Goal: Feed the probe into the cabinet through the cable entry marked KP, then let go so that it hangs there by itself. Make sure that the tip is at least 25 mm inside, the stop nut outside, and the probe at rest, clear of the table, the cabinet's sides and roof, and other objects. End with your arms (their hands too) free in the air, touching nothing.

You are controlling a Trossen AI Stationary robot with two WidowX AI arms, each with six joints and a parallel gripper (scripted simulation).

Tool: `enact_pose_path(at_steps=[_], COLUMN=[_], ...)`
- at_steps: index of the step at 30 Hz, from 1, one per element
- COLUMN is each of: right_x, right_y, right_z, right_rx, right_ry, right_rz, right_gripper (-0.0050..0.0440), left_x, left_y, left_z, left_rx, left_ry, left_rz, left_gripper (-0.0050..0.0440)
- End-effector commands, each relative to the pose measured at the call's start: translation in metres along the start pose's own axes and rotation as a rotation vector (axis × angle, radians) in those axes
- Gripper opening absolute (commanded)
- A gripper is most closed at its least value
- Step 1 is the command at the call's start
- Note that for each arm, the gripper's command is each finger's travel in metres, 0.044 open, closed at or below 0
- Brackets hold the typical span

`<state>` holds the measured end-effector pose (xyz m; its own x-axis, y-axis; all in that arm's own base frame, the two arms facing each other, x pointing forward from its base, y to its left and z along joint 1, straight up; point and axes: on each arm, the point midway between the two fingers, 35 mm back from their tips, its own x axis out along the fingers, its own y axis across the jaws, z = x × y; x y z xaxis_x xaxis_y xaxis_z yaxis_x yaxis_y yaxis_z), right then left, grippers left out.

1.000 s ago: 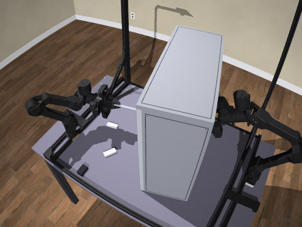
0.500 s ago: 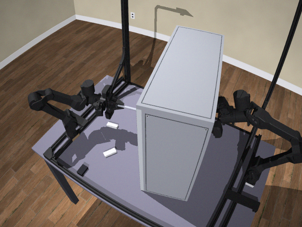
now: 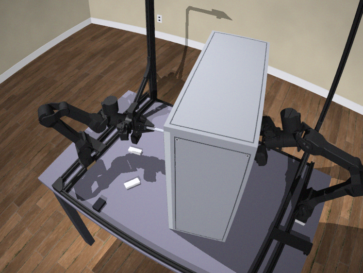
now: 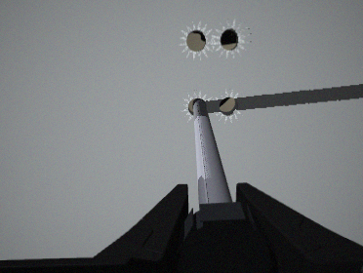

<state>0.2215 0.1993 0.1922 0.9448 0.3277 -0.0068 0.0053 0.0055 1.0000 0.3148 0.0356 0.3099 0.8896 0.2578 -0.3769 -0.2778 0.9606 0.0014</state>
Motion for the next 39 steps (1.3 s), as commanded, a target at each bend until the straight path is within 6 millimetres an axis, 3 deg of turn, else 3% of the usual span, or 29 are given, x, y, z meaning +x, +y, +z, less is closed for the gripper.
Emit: enact_pose_path(at_steps=[1,39], right_x=[0.007,0.062], right_y=[0.004,0.01], right_z=[-0.002,-0.007], right_rx=[0.003,0.003], right_ry=[0.001,0.001], right_rz=[0.007,0.007], right_gripper=[0.0,0.0], left_x=[-0.001,-0.001], left_y=[0.0,0.0], left_z=[0.001,0.001], left_rx=[-0.003,-0.003], left_ry=[-0.002,-0.002], left_rz=[0.003,0.003], left_gripper=[0.044,0.044])
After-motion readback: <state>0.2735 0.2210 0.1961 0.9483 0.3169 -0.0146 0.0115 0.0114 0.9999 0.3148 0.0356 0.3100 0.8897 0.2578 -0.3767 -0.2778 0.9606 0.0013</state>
